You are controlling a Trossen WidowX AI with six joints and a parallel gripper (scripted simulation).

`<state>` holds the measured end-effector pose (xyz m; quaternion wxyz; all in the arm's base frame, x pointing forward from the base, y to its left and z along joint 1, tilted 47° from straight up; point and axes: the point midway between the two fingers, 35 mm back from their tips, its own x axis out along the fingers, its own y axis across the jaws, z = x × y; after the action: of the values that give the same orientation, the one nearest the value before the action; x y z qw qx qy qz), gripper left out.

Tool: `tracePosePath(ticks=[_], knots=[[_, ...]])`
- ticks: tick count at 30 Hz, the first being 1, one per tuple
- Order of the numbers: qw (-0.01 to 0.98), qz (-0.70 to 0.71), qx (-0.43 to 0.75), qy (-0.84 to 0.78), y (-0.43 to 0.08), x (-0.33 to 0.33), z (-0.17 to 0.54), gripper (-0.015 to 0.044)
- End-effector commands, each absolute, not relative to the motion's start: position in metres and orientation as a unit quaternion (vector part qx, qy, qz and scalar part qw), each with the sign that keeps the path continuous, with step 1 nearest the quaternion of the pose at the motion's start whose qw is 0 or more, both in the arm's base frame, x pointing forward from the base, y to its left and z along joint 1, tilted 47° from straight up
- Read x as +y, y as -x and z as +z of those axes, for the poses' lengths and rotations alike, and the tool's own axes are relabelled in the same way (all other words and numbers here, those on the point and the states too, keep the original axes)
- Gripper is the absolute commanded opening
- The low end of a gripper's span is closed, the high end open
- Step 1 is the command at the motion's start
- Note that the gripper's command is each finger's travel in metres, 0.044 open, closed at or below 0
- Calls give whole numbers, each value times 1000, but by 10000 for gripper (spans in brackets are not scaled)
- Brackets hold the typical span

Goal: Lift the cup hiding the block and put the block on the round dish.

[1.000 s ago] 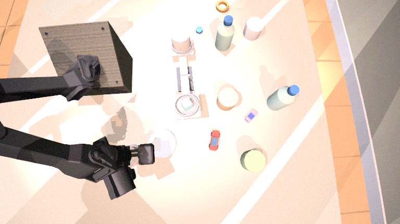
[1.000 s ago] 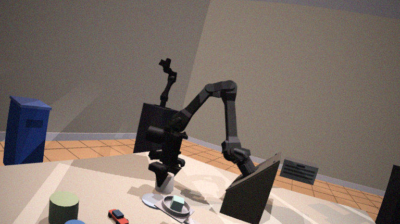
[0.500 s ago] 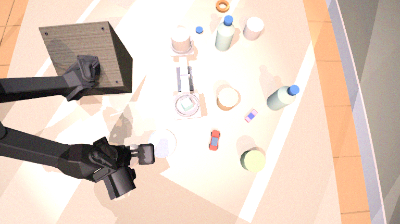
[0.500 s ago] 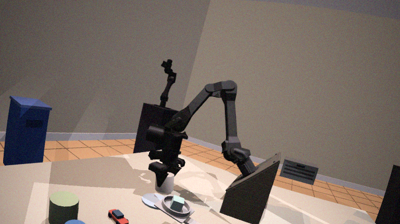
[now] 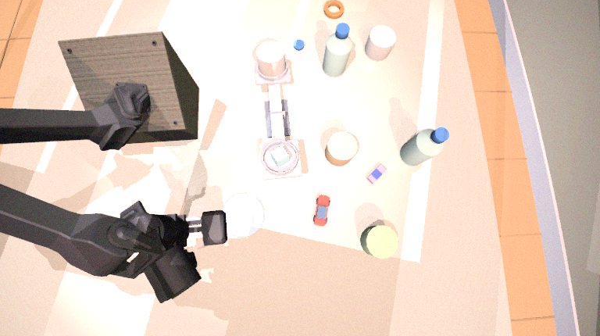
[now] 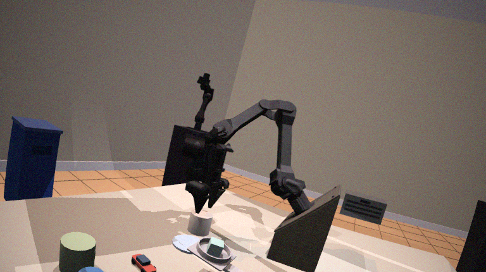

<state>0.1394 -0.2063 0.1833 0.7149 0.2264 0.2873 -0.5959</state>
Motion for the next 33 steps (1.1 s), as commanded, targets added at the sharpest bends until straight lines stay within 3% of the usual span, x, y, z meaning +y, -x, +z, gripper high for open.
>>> tracePosePath(ticks=[1,3,10,21,26,33], knots=[[735,-576,285,-218,-149,-201,193,309],[751,-555,289,-210,-158,-196,197,260],[751,-530,335,-206,-205,-174,183,260],[746,-508,416,-109,-298,-74,134,260],[746,-517,414,-72,-315,-38,114,260],[746,-518,413,-68,-317,-38,108,260]])
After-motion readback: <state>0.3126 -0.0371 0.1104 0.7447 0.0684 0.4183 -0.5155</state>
